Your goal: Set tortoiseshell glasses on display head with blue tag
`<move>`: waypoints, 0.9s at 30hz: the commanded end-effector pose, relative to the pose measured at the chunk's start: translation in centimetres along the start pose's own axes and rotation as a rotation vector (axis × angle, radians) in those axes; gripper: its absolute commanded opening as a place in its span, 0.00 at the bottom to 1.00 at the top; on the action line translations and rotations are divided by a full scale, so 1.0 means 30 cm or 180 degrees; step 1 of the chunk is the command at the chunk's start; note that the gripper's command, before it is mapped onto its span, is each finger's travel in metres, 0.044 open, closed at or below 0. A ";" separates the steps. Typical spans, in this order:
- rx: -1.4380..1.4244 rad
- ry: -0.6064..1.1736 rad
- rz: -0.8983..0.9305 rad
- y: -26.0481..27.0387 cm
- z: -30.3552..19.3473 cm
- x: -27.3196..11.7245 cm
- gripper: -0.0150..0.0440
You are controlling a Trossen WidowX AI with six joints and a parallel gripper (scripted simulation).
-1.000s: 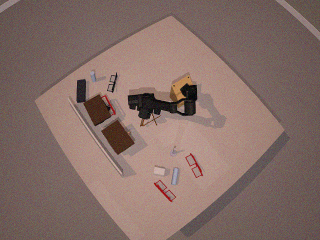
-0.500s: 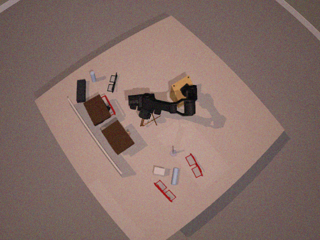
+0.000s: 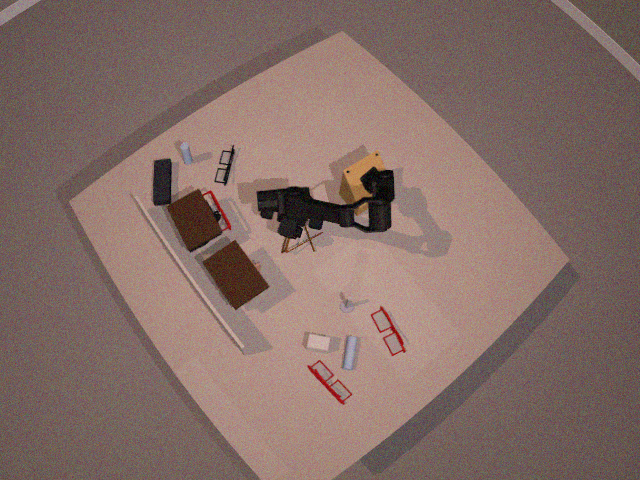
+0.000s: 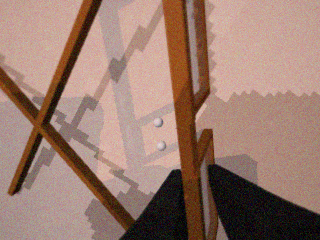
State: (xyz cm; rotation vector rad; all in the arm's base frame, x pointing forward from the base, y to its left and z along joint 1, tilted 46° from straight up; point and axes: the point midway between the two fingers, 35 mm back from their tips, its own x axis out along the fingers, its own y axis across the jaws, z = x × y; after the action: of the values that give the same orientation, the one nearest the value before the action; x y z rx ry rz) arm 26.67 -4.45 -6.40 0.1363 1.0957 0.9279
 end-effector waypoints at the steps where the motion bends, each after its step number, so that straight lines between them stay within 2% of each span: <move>1: -0.0001 0.0000 -0.0001 -0.001 0.000 0.000 0.31; 6: -0.0001 0.0000 -0.0001 -0.001 0.000 0.000 0.25; 13: 0.0000 0.0002 -0.0006 -0.005 0.002 -0.022 0.25; 27: 0.0014 0.0003 -0.0014 -0.009 -0.010 -0.320 0.25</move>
State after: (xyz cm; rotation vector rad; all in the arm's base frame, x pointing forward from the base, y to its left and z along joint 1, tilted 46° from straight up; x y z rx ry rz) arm 25.51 -9.72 -1.78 0.1572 1.1073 0.9264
